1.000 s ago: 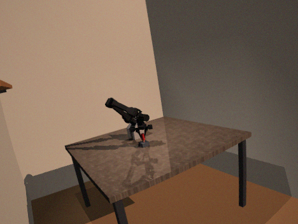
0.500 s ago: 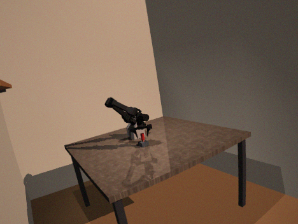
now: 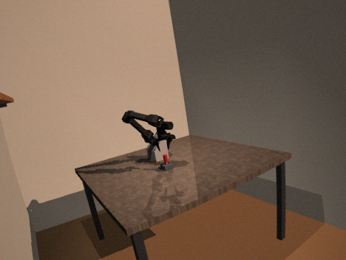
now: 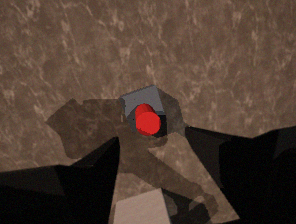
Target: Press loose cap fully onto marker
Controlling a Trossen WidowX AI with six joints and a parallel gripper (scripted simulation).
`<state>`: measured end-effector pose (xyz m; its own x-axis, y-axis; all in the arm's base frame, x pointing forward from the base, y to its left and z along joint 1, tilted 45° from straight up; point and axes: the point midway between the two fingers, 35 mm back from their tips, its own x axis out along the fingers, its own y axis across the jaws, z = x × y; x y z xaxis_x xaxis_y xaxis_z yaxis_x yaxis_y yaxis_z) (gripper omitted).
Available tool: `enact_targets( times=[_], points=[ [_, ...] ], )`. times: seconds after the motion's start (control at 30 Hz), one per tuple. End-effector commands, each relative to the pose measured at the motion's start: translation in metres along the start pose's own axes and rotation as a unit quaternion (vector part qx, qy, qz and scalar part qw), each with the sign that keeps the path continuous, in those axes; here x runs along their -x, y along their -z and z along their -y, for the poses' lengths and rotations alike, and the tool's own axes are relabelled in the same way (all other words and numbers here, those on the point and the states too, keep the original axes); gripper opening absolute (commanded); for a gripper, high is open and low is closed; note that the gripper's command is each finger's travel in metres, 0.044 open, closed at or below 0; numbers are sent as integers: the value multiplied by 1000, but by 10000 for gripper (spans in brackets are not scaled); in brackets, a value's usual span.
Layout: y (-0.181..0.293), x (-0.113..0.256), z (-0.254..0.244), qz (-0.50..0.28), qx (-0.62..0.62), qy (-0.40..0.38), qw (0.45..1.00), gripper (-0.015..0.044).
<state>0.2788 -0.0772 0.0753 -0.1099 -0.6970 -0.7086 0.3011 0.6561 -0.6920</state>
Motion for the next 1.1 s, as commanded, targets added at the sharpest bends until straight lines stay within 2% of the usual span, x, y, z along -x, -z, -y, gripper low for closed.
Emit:
enact_targets(
  times=[0.0, 0.3, 1.07],
  points=[
    [1, -4, 0, -3, 103, 1, 995, 230],
    [1, -5, 0, -3, 110, 1, 994, 0],
    [1, -24, 0, -3, 110, 1, 994, 0]
  ],
)
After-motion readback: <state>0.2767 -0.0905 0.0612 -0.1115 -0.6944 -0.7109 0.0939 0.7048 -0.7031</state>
